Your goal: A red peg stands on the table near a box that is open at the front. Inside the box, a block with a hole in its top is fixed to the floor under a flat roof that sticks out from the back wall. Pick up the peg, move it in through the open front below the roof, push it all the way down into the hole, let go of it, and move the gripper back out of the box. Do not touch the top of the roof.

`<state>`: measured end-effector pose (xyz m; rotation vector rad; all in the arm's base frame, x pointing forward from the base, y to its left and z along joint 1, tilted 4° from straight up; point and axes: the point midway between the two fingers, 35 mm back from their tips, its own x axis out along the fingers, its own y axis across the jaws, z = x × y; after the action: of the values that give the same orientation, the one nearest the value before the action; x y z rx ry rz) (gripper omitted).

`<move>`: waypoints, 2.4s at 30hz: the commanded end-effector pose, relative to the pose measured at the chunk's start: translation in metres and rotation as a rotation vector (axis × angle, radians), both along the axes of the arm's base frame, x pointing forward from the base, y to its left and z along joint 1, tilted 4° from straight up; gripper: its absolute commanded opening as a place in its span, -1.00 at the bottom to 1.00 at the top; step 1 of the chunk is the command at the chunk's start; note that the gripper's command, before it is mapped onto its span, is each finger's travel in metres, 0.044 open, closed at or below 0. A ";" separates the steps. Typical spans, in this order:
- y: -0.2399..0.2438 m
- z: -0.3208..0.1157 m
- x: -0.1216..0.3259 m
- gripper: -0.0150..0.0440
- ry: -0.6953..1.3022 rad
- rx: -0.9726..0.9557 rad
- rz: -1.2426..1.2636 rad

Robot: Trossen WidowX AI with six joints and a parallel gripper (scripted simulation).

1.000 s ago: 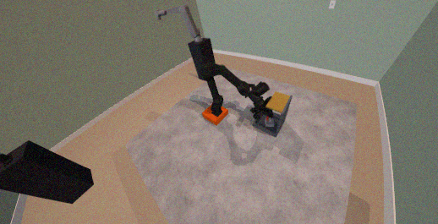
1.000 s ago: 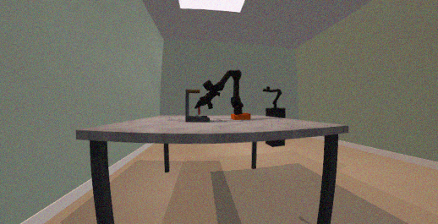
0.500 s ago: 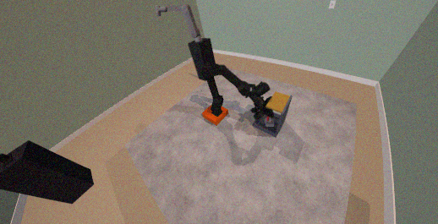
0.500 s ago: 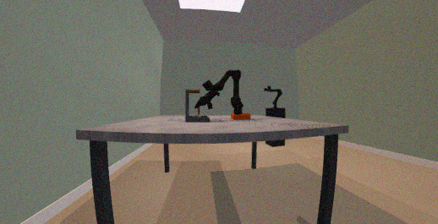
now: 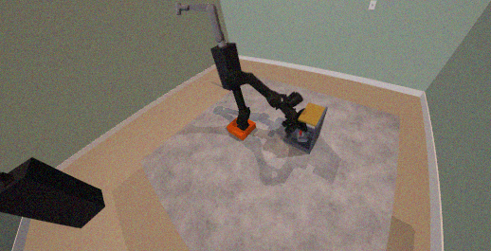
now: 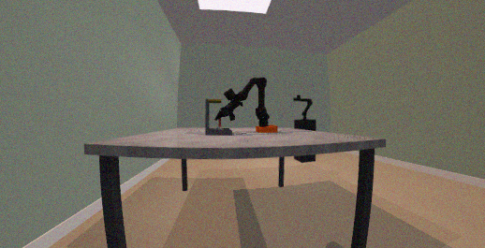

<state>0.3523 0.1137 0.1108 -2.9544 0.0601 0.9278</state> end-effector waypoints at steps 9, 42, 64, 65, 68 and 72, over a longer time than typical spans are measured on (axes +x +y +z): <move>0.002 0.004 0.004 -0.49 -0.009 0.002 0.006; 0.005 0.005 0.009 -0.49 -0.010 0.003 0.006; 0.007 0.005 0.013 -0.49 -0.010 0.003 0.006; 0.007 0.005 0.013 -0.49 -0.010 0.003 0.006; 0.007 0.005 0.013 -0.49 -0.010 0.003 0.006; 0.007 0.005 0.014 -0.49 -0.010 0.003 0.006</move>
<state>0.3634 0.1192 0.1123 -2.9544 0.0597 0.9261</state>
